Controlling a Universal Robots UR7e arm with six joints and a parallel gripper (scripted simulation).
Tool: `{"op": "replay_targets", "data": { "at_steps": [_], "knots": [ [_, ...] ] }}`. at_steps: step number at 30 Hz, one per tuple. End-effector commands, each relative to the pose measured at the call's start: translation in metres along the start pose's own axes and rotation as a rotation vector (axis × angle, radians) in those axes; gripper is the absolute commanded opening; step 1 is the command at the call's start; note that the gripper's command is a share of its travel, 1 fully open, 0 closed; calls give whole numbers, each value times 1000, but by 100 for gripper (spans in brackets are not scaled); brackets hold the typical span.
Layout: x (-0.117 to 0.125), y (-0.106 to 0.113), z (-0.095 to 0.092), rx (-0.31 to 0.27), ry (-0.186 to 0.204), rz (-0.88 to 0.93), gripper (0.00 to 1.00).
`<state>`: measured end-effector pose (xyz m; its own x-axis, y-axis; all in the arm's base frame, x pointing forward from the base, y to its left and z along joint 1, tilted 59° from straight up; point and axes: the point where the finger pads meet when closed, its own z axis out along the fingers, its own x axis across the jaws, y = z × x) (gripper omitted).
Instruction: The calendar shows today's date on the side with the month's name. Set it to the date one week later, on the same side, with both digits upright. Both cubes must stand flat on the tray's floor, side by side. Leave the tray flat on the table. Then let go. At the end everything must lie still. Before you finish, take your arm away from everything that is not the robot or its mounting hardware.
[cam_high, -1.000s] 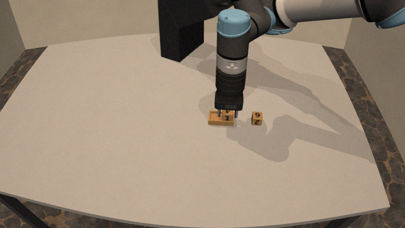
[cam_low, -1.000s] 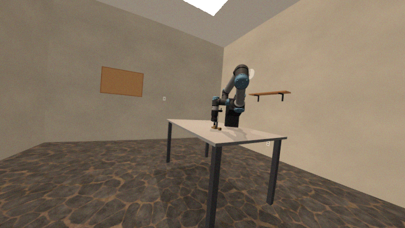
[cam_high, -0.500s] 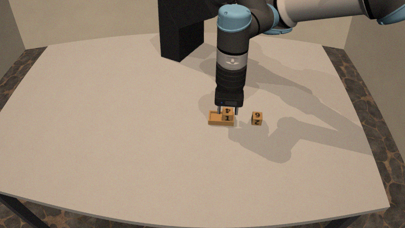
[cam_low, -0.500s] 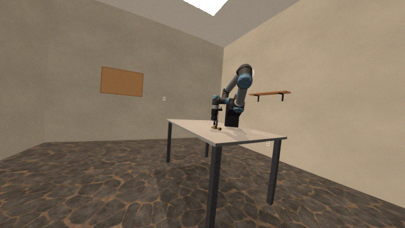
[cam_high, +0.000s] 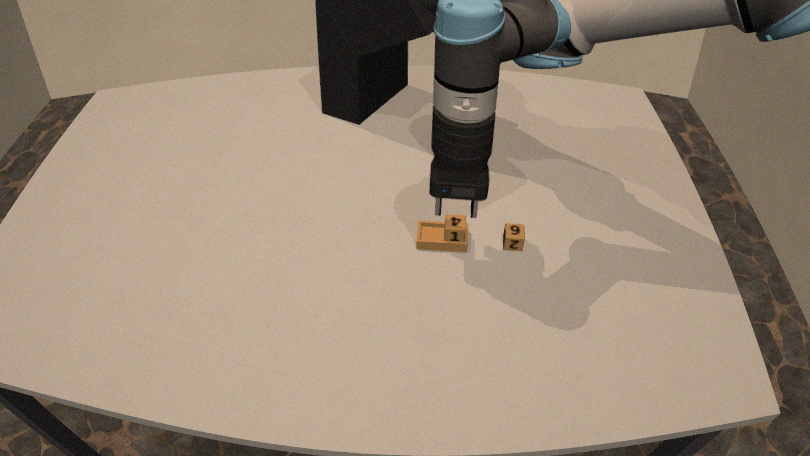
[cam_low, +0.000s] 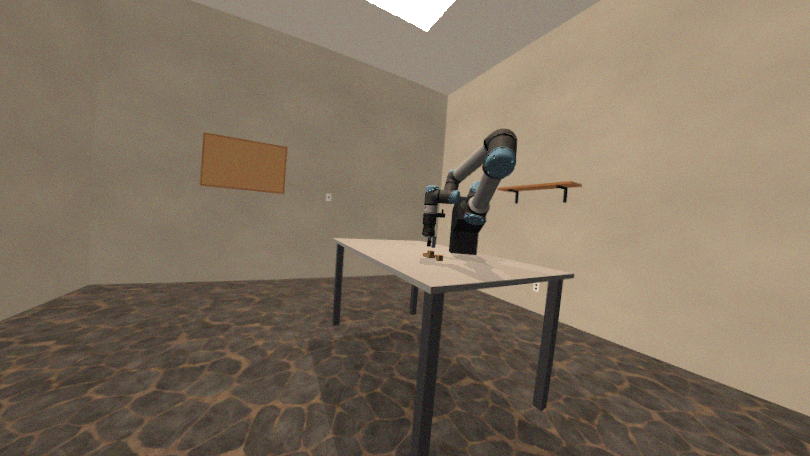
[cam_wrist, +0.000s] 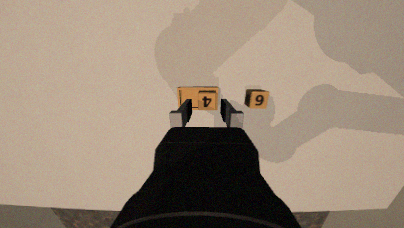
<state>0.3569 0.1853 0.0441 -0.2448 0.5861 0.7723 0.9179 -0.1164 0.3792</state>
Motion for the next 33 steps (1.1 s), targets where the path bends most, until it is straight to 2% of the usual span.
{"op": "replay_targets", "data": {
  "at_steps": [1,19,33],
  "knots": [
    [0,1,-15,1,0,-2,87],
    [0,1,-44,1,0,-2,87],
    [0,1,-51,1,0,-2,87]
  ]
}}
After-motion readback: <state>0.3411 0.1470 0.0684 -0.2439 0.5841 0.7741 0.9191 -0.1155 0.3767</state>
